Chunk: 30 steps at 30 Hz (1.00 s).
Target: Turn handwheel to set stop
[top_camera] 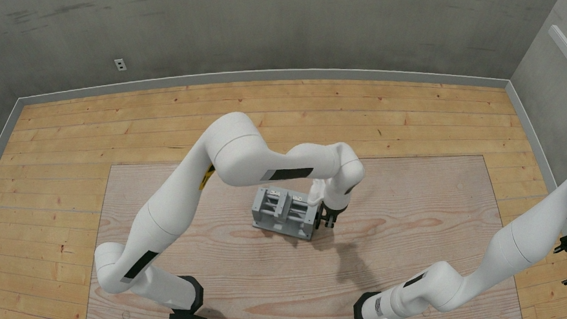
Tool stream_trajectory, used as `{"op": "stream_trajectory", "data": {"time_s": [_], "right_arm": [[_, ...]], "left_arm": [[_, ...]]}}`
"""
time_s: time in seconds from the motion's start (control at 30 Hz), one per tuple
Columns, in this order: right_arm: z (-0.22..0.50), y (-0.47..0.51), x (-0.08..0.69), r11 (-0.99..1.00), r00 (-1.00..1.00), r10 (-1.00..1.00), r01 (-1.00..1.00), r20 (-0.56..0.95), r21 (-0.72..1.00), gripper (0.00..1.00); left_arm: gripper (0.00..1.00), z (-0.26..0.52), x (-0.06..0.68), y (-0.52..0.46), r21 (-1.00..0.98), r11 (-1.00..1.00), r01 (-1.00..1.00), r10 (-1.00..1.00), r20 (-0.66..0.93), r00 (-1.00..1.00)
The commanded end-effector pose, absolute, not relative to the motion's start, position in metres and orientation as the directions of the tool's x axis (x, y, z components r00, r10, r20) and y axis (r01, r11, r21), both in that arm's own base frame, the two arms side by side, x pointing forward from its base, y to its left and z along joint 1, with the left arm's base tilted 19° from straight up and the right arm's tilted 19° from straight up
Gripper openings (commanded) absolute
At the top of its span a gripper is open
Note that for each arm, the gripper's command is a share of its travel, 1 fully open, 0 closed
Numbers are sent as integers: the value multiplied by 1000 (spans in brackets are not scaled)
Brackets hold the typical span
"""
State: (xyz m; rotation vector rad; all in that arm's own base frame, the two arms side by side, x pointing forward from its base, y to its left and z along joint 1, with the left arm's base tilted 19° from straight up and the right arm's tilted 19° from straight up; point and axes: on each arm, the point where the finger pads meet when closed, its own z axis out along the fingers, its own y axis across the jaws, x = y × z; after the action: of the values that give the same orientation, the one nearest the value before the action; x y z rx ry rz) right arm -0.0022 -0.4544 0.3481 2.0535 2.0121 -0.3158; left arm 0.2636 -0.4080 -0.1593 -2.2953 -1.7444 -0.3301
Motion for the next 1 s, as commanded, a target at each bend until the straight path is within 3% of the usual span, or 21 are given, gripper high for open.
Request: {"op": "stream_trajectory", "data": {"time_s": [0.0, 0.97], "right_arm": [[348, -453, -4, -6, 11, 947, 1000, -320, 18, 1000], [348, -453, -4, -6, 11, 947, 1000, -320, 18, 1000]], "left_arm": [[160, -154, 274, -413, -49, -264, 963, 910, 318, 266], [160, -195, 307, -411, -46, -266, 963, 912, 312, 267]]}}
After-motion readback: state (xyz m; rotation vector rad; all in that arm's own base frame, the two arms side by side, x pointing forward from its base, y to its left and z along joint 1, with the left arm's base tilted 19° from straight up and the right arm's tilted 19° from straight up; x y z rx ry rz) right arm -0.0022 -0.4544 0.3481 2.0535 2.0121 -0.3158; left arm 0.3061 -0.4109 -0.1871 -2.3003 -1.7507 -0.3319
